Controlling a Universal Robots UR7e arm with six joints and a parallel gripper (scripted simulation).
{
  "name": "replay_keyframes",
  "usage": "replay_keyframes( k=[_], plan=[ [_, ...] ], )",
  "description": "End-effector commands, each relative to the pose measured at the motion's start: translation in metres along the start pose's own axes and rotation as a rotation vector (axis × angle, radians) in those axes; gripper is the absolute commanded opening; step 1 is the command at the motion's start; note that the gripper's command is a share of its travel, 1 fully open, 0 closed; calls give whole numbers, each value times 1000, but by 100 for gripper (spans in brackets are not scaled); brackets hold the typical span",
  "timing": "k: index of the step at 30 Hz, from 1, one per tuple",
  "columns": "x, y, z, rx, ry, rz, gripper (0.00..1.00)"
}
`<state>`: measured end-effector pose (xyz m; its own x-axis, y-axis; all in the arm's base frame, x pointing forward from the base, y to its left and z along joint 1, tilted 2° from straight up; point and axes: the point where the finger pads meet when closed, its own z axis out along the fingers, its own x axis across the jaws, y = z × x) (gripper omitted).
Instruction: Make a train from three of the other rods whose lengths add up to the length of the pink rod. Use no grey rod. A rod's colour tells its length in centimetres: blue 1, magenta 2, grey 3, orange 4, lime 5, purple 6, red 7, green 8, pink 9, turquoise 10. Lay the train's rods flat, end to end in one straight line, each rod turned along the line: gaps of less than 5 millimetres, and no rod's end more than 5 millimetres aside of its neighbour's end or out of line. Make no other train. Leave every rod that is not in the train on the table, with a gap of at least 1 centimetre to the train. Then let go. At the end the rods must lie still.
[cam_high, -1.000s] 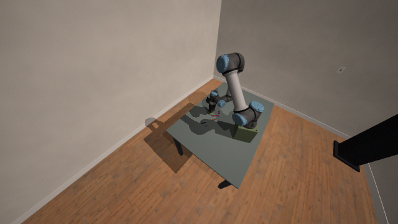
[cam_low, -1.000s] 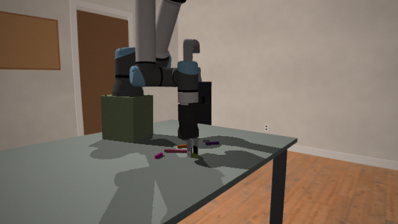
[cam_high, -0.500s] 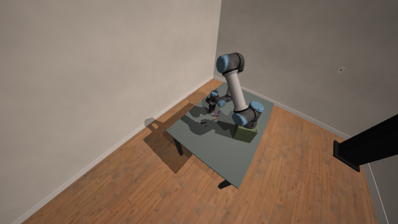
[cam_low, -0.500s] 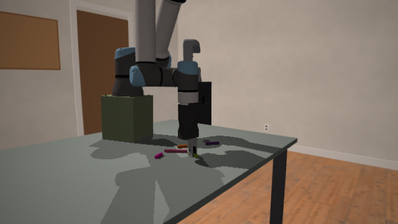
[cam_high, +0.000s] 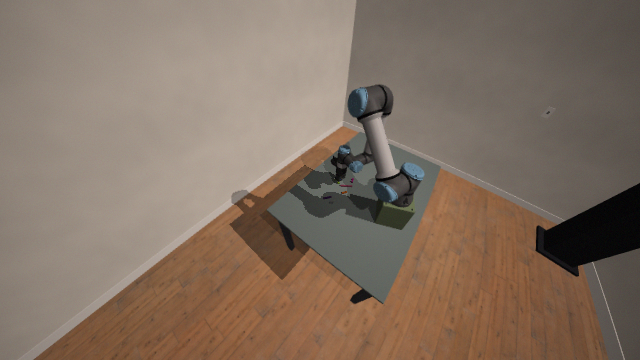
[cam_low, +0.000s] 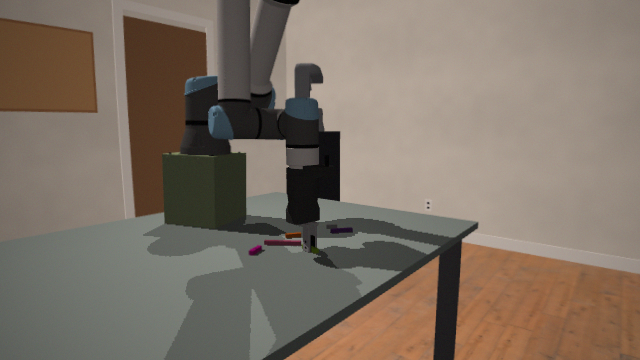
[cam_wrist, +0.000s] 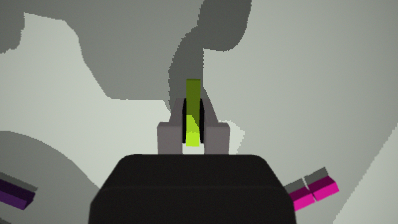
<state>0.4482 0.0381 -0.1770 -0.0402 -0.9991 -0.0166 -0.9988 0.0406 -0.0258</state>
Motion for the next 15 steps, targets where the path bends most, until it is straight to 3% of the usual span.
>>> replay_keyframes(
  k=[1, 15],
  plan=[
    [0, 0, 0, 1, 0, 0, 24],
    [0, 0, -5, 1, 0, 0, 24]
  ],
)
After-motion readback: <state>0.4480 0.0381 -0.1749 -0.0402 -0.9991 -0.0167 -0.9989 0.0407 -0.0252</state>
